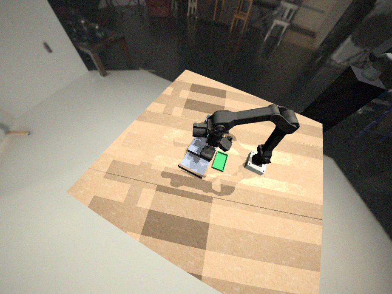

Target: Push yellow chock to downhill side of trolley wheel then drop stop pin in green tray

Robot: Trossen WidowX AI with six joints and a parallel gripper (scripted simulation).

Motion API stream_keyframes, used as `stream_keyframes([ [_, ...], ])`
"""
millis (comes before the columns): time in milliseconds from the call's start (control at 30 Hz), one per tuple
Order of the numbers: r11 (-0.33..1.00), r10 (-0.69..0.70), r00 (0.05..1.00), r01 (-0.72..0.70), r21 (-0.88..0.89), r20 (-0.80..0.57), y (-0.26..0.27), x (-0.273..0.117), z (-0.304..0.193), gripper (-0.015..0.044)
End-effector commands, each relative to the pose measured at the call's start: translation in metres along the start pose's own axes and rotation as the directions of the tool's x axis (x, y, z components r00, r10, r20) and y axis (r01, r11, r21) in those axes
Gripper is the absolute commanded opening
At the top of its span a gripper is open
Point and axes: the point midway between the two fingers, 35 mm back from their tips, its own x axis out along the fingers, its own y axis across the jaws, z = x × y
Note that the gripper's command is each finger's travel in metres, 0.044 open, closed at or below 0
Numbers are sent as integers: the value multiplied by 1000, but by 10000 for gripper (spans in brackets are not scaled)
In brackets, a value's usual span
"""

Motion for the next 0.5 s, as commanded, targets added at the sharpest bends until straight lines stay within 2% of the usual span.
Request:
stream_keyframes([
  [0,1000,4,1000,-4,4,-6,0,-15,-1,190],
  [267,1000,4,1000,-4,4,-6,0,-34,-1,190],
  [400,1000,0,1000,0,0,-2,0,-25,-1,295],
  [467,999,-5,1000,6,38,-9,4,-28,-3,242],
])
